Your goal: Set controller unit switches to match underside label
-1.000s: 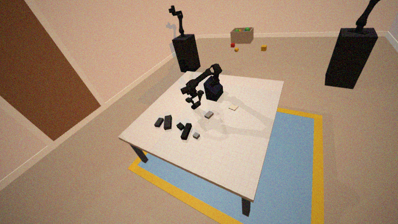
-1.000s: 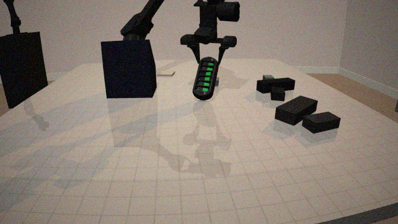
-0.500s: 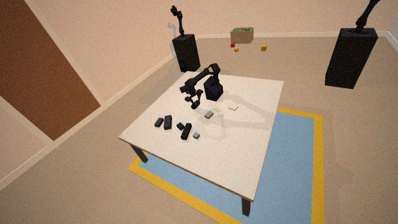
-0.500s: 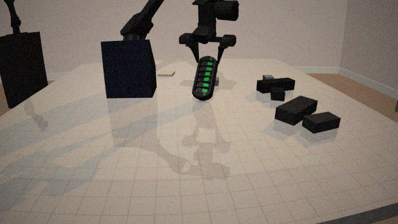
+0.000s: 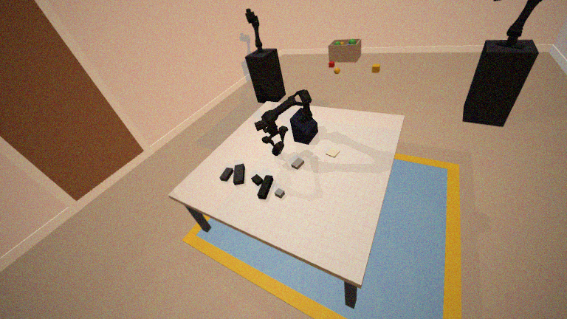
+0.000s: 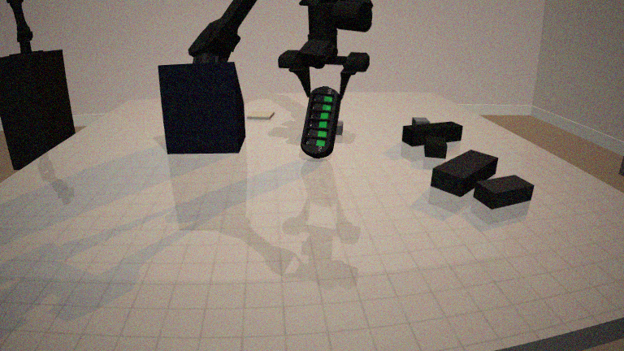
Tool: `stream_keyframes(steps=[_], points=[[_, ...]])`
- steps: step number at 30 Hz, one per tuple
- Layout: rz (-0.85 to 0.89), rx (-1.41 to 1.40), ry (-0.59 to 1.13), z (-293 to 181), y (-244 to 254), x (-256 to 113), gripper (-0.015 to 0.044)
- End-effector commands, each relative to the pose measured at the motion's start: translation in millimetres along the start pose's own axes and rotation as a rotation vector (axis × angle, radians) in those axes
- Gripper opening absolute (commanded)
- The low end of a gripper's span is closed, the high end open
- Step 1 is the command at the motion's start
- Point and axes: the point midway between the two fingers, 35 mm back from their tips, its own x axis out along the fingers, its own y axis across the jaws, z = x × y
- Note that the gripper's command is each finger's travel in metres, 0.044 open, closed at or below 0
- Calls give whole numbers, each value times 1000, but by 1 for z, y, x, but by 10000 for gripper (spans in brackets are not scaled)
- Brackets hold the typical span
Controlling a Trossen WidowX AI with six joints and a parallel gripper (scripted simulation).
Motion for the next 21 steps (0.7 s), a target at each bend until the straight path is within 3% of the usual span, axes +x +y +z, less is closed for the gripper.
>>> stream_keyframes(steps=[1, 21], points=[[5, -3, 0, 5, 2, -3, 336], [6, -3, 41, 21, 2, -10, 336]])
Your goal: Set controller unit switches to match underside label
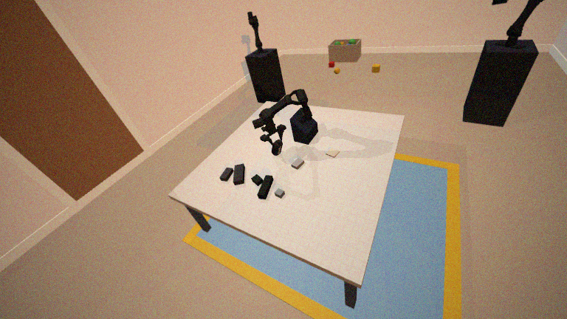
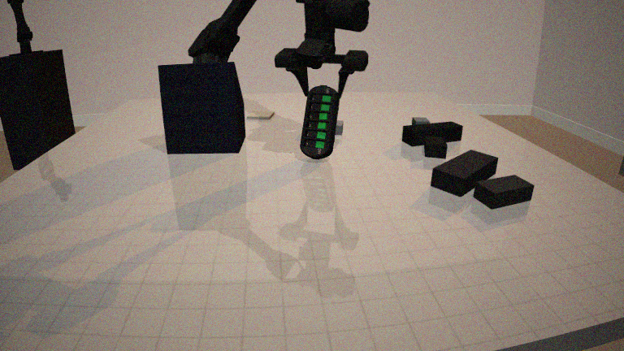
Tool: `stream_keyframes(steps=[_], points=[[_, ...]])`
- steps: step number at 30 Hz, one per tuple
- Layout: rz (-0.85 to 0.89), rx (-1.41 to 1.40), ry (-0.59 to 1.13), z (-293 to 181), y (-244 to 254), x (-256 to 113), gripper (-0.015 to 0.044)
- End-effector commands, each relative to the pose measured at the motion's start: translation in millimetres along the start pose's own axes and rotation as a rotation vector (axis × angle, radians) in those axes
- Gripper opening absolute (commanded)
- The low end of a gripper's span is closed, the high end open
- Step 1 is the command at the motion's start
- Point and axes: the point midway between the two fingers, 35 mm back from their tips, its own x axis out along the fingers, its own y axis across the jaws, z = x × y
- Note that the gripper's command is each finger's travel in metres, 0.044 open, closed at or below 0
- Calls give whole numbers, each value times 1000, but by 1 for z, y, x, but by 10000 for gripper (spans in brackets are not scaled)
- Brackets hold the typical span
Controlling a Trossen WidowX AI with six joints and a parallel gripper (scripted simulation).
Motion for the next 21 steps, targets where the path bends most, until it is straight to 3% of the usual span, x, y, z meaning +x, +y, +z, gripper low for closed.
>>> stream_keyframes(steps=[1, 21], points=[[4, -6, -1, 6, 2, -2, 336], [4, -6, 40, 22, 2, -8, 337]])
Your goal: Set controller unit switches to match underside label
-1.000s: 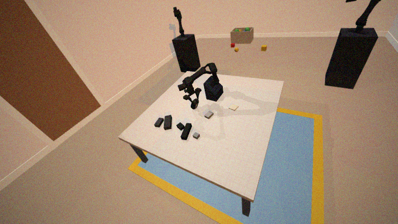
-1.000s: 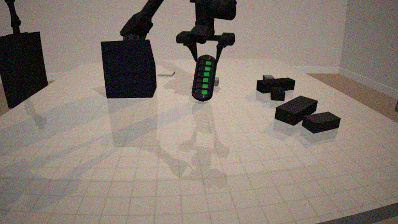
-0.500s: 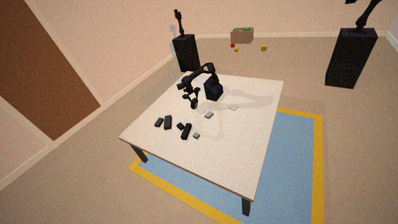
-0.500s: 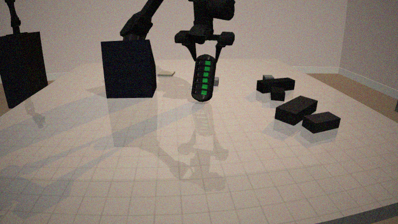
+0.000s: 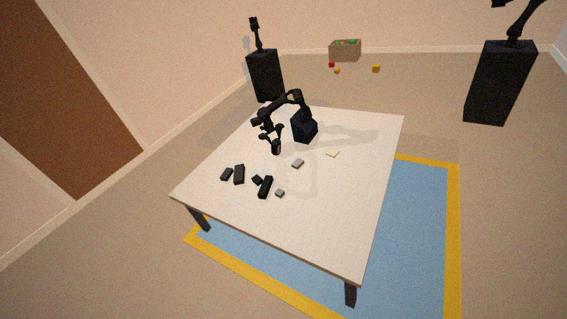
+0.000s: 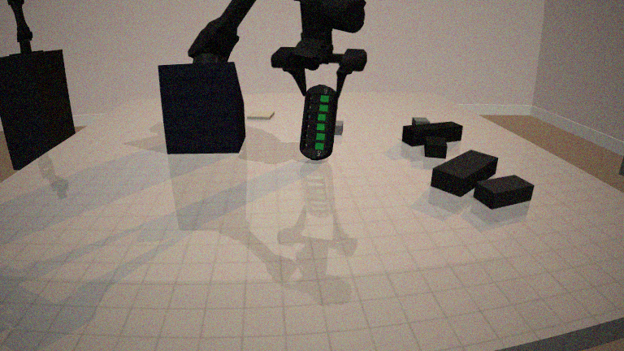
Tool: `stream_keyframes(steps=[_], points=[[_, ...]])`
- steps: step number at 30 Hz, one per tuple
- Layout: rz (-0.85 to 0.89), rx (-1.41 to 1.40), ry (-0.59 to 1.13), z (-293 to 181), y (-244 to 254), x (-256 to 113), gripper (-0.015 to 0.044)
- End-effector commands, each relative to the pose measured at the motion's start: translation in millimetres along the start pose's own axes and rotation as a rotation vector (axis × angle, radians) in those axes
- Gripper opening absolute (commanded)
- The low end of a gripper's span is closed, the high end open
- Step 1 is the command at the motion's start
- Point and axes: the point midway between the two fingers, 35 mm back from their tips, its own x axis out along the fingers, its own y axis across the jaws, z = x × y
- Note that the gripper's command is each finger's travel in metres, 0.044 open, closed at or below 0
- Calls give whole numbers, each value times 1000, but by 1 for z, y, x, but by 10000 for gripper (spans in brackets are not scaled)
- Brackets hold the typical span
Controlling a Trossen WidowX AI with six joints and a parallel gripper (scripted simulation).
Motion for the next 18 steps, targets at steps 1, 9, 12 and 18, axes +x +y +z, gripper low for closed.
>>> stream_keyframes(steps=[1, 9, 12, 18], points=[[1, -8, -1, 6, 2, -1, 337], [1, -8, -4, 12, 2, -4, 338], [2, -8, -11, 14, 2, -4, 338], [2, -8, -24, 19, 2, -6, 338]])
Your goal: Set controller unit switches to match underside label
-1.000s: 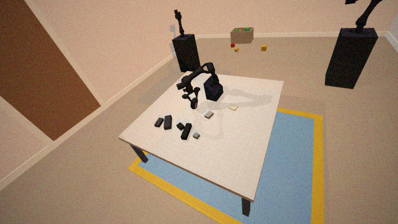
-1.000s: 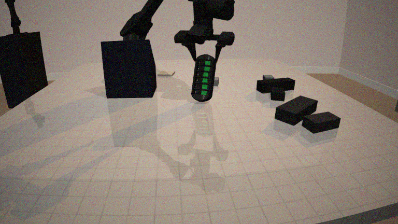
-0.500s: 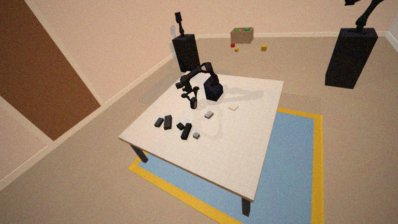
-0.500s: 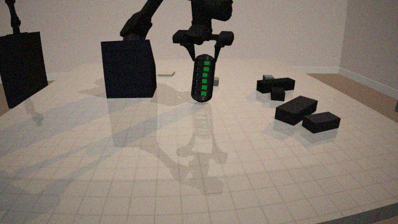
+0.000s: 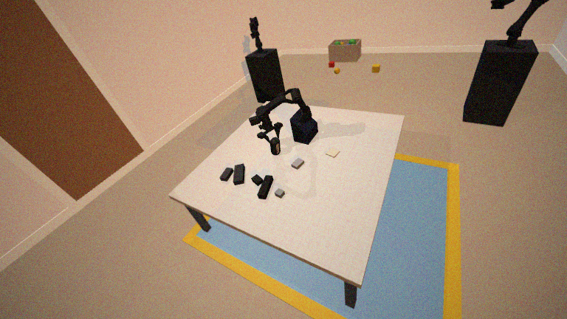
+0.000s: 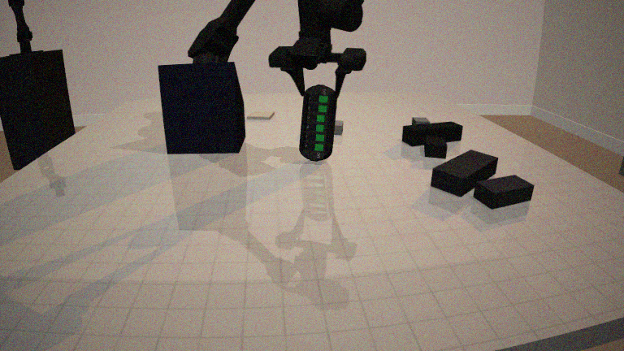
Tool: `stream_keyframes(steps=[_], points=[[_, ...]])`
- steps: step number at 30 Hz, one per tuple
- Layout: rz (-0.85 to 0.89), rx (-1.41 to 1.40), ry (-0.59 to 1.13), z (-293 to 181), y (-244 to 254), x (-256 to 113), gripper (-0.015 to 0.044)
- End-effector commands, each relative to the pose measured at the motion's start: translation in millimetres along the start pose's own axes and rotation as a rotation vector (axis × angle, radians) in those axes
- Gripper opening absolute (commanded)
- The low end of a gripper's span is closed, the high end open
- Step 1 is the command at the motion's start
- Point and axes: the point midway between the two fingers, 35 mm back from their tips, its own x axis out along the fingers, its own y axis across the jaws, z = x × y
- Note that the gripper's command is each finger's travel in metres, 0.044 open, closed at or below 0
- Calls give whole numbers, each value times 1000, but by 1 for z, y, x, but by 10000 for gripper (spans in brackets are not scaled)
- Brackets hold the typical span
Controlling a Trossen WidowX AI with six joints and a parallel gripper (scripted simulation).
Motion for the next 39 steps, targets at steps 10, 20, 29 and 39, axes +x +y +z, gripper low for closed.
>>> stream_keyframes(steps=[10, 20, 29, 39], points=[[-1, -13, -44, 13, 2, -2, 338], [-1, -13, -68, 20, 2, -4, 338], [-1, -13, -90, 27, 2, -6, 338], [0, -13, -114, 34, 2, -7, 338]])
